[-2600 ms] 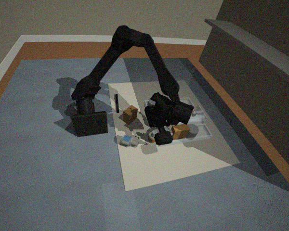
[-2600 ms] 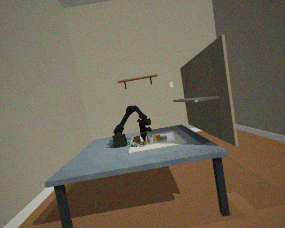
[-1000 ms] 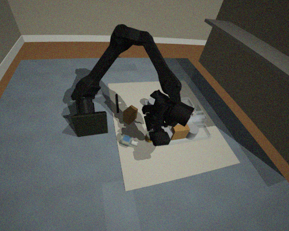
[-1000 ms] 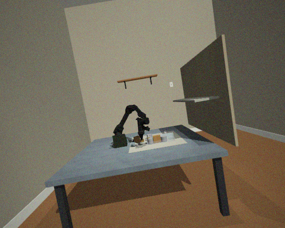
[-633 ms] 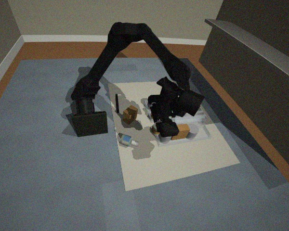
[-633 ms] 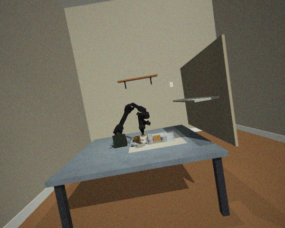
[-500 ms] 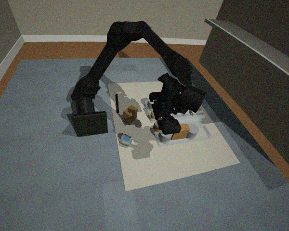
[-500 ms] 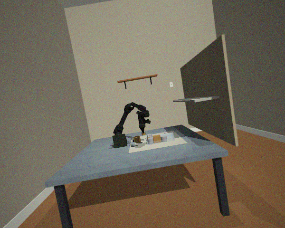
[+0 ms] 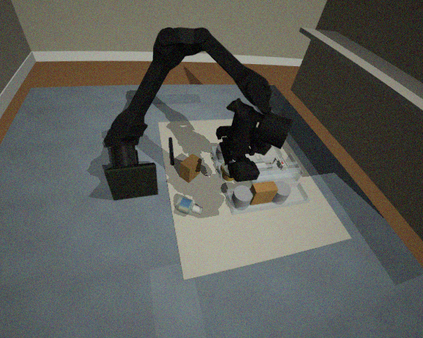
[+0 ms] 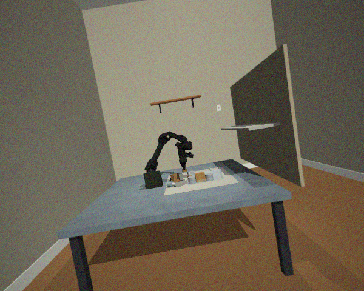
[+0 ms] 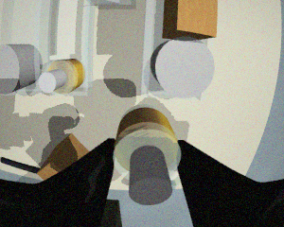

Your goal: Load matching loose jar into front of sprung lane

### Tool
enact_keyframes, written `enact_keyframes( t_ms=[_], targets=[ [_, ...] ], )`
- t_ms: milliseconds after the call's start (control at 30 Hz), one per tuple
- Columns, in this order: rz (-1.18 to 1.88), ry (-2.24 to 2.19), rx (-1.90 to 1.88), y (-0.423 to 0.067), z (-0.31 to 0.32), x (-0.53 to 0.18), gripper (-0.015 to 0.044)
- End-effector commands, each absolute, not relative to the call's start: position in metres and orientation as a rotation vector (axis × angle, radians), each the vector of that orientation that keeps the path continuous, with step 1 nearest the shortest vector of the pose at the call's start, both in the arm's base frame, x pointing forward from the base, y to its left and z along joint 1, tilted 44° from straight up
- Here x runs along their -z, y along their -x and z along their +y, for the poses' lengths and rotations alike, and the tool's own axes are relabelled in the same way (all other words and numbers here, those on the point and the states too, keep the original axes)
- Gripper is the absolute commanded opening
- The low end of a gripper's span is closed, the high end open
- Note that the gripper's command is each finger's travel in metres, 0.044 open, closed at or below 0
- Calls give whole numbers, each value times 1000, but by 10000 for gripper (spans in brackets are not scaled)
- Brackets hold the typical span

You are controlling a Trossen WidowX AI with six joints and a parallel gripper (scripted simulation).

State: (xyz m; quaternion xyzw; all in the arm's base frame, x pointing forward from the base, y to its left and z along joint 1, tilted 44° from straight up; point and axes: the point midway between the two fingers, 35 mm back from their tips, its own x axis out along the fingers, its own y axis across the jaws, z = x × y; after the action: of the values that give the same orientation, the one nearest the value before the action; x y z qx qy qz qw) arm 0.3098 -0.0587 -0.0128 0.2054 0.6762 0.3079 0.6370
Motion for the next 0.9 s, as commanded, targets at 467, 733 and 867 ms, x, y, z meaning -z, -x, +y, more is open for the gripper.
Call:
enact_keyframes(
  t_ms=[467,733,867],
  targets=[
    [1543,-490,-707,-284,26,-22,0],
    [1543,-490,-707,-283,35,-12,0],
    [1543,-491,-708,-282,42,-5,0]
  ],
)
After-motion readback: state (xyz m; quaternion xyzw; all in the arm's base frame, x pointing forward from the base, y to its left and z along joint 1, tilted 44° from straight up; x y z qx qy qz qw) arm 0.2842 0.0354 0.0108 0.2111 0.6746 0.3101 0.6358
